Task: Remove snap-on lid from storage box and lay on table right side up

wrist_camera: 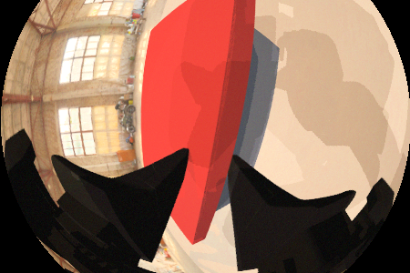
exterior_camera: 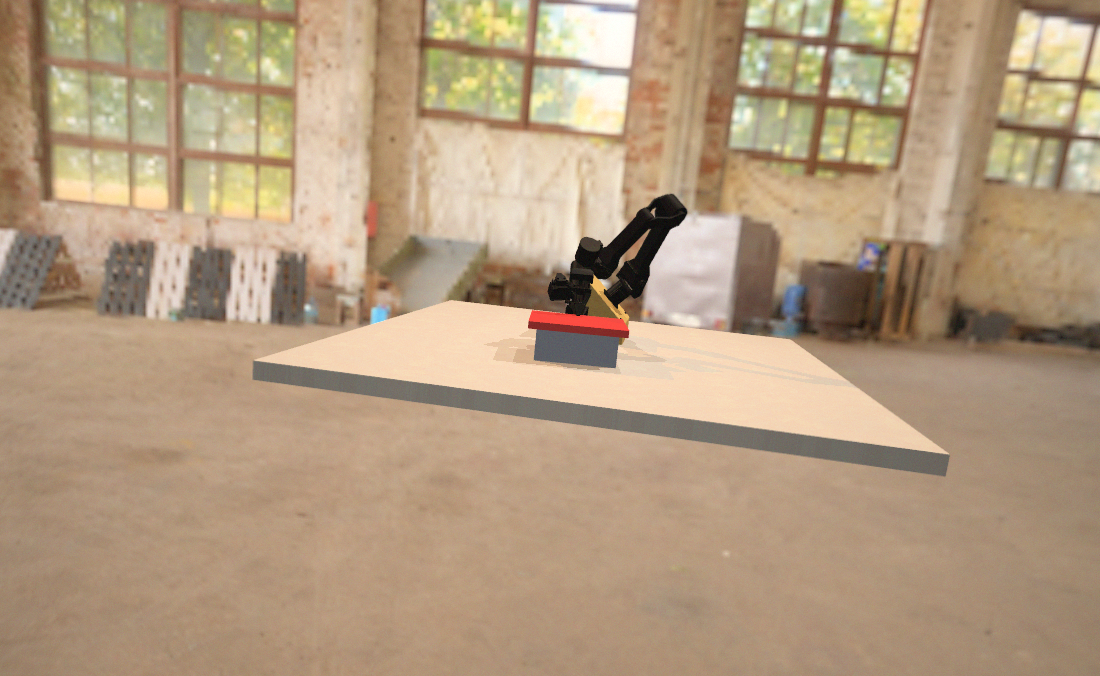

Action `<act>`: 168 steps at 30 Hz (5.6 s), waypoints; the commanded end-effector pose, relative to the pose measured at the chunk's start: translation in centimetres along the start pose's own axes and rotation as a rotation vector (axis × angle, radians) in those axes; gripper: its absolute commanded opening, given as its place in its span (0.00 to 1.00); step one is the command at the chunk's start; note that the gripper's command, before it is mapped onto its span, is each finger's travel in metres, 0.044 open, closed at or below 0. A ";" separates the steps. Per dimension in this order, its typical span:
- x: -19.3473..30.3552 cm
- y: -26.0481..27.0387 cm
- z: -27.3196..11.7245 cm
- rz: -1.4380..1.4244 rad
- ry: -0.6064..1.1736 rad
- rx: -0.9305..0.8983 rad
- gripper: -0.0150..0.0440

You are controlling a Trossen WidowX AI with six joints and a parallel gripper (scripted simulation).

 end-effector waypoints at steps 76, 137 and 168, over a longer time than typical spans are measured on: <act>0.0 1.0 -0.6 -0.001 0.000 -0.005 0.25; 0.0 1.3 -0.3 -0.001 0.000 -0.005 0.25; 0.1 2.8 -1.4 -0.002 -0.001 -0.006 0.25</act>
Point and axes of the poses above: the point midway between the two fingers, 35 mm back from their tips, its own z axis out along the fingers, its own y axis across the jaws, x = y × z, the point moved 5 cm from there along -z, back along the fingers, and after that the axes turned 1 degree about z, right-handed, at the moved point
